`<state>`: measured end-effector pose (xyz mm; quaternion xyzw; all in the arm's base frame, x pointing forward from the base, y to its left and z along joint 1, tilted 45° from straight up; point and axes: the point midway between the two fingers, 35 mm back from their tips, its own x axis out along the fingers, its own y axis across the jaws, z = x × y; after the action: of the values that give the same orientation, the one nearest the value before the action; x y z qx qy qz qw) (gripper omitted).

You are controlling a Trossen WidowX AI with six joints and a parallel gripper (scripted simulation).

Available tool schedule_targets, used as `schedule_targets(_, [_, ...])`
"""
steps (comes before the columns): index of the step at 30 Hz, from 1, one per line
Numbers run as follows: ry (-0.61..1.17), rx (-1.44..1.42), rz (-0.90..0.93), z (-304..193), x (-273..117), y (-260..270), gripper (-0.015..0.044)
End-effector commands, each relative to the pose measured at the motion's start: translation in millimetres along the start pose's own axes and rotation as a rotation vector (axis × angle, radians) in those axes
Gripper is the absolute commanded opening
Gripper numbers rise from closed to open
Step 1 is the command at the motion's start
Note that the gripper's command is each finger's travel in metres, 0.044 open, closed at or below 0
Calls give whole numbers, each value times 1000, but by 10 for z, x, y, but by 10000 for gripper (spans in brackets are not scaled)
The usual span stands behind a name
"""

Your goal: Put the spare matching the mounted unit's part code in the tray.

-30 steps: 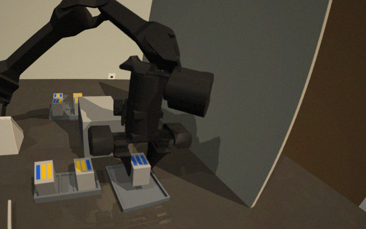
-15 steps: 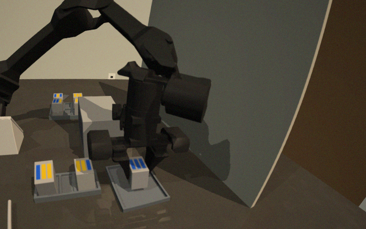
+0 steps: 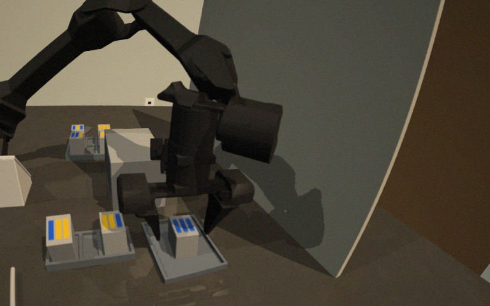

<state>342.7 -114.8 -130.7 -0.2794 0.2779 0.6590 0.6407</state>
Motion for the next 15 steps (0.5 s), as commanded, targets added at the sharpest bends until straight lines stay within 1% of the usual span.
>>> schedule_targets(1, [0,0,0,-2,-22,-5,440])
schedule_targets(3, [1,1,0,-16,-188,-26,440])
schedule_targets(9, [-1,6,1,-6,-989,-3,440])
schedule_targets(11, [-1,6,2,2,-1075,11,440])
schedule_targets(15, [8,8,-19,-18,-1045,-16,440])
